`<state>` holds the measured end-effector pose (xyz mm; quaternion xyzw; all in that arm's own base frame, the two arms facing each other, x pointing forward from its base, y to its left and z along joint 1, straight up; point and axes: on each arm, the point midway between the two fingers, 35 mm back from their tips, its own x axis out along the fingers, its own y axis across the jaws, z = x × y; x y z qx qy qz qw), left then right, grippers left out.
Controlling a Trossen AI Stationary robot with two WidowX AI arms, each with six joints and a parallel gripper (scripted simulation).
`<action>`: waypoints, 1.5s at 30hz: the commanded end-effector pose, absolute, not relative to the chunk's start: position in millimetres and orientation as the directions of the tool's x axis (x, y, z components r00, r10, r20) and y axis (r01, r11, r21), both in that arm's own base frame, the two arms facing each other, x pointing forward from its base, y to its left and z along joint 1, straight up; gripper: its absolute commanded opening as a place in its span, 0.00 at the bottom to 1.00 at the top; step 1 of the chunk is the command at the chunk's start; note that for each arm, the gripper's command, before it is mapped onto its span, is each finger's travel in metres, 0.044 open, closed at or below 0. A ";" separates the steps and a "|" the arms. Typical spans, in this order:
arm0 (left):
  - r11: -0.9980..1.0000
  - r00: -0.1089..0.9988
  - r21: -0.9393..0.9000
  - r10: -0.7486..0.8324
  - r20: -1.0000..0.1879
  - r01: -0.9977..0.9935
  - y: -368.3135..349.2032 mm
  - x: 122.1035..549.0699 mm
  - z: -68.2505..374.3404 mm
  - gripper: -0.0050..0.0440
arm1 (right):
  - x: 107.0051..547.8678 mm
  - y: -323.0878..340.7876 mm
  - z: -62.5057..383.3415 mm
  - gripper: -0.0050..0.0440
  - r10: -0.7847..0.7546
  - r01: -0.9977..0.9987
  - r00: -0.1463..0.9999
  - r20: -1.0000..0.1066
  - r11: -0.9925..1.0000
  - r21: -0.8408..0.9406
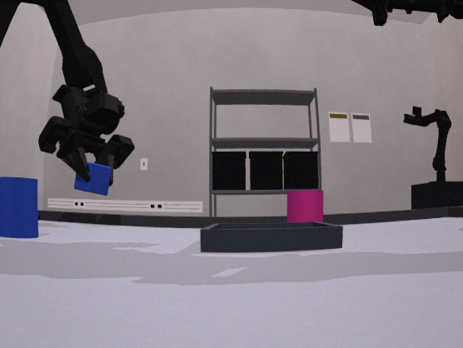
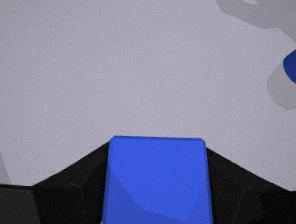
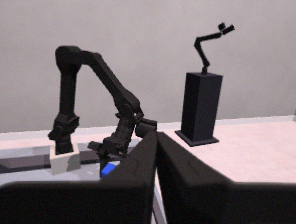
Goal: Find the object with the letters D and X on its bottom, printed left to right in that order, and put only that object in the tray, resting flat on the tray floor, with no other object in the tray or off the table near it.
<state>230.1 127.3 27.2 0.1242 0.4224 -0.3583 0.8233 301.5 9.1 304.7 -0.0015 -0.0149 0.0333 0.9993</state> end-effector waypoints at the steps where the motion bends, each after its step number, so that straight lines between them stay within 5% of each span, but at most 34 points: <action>1: 0.759 0.404 -0.084 -0.433 -0.806 0.646 121.3 241.8 30.1 0.45 | 295.5 10.7 302.2 0.00 0.083 -0.083 0.996 0.033 0.997 -0.005; 45: 0.947 0.629 -0.267 -0.319 -0.709 0.180 31.0 320.2 53.6 0.45 | 261.7 31.8 269.8 0.00 0.233 -0.232 0.972 0.023 0.972 -0.015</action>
